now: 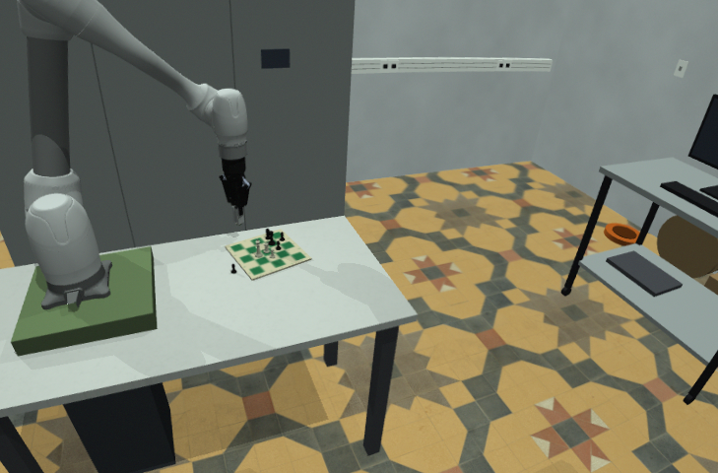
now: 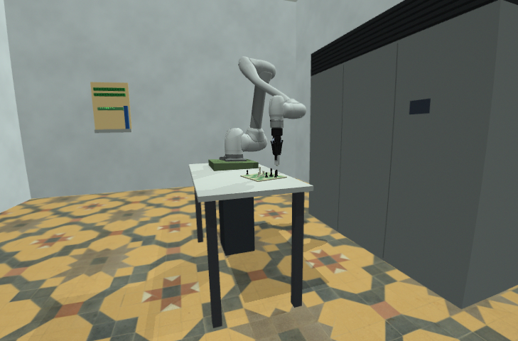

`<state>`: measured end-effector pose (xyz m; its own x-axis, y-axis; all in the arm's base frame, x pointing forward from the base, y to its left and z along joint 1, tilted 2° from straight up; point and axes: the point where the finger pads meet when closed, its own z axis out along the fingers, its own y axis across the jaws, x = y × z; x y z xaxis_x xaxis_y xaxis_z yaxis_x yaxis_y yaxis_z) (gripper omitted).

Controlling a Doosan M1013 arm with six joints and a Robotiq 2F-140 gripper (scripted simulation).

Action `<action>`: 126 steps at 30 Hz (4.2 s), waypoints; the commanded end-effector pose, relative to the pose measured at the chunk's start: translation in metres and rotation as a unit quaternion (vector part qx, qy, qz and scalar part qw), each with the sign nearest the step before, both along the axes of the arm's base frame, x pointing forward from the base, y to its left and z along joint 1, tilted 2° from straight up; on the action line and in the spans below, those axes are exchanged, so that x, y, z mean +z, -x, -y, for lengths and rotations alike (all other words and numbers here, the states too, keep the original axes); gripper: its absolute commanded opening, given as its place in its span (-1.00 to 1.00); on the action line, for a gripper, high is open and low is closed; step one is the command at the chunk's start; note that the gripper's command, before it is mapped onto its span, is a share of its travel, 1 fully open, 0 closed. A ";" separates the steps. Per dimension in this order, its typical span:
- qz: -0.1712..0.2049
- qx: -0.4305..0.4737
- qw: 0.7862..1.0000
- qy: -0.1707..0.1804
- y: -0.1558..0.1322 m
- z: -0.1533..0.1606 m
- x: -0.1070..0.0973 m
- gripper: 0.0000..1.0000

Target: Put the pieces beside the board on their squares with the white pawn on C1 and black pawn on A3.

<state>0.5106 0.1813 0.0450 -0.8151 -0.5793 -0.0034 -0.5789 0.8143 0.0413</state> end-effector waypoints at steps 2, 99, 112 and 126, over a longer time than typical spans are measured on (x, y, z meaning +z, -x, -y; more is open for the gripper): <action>0.000 0.000 1.000 0.000 -0.001 0.001 0.031 -1.00; -0.007 -0.193 0.981 0.004 0.007 0.142 -0.052 -1.00; -0.007 -0.193 0.981 0.004 0.007 0.142 -0.052 -1.00; -0.007 -0.193 0.981 0.004 0.007 0.142 -0.053 -1.00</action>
